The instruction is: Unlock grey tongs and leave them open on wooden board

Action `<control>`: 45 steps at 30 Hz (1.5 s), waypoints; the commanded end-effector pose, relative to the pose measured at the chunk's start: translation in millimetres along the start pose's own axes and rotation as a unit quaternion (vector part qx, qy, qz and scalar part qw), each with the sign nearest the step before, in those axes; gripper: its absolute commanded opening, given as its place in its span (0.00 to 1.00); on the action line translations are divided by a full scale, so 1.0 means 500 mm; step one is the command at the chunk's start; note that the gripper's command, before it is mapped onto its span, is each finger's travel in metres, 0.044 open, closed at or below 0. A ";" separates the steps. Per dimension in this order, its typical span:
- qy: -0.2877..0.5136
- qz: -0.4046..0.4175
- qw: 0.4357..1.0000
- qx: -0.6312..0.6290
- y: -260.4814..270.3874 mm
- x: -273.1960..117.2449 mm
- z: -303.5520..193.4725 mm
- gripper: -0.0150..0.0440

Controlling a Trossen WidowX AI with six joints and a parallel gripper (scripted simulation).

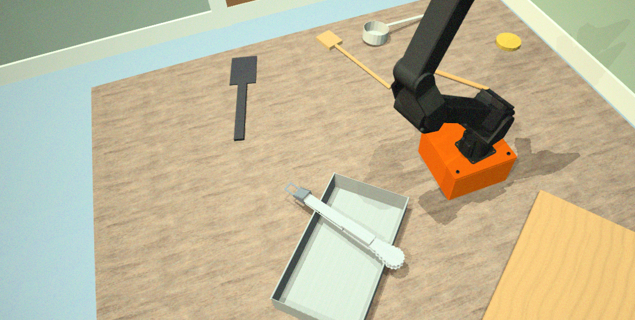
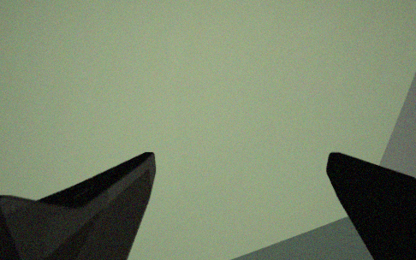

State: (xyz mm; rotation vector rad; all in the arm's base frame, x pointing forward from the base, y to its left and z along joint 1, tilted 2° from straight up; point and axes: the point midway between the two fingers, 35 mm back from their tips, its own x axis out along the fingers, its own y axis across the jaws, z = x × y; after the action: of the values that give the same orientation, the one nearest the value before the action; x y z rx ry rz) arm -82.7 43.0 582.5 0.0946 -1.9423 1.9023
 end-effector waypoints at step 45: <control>-0.540 0.602 0.572 0.137 0.278 -0.567 0.693 0.69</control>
State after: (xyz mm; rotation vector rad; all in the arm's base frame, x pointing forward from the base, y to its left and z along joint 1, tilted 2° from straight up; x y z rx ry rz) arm -9.0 -338.8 390.0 0.1154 -2.5184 3.7389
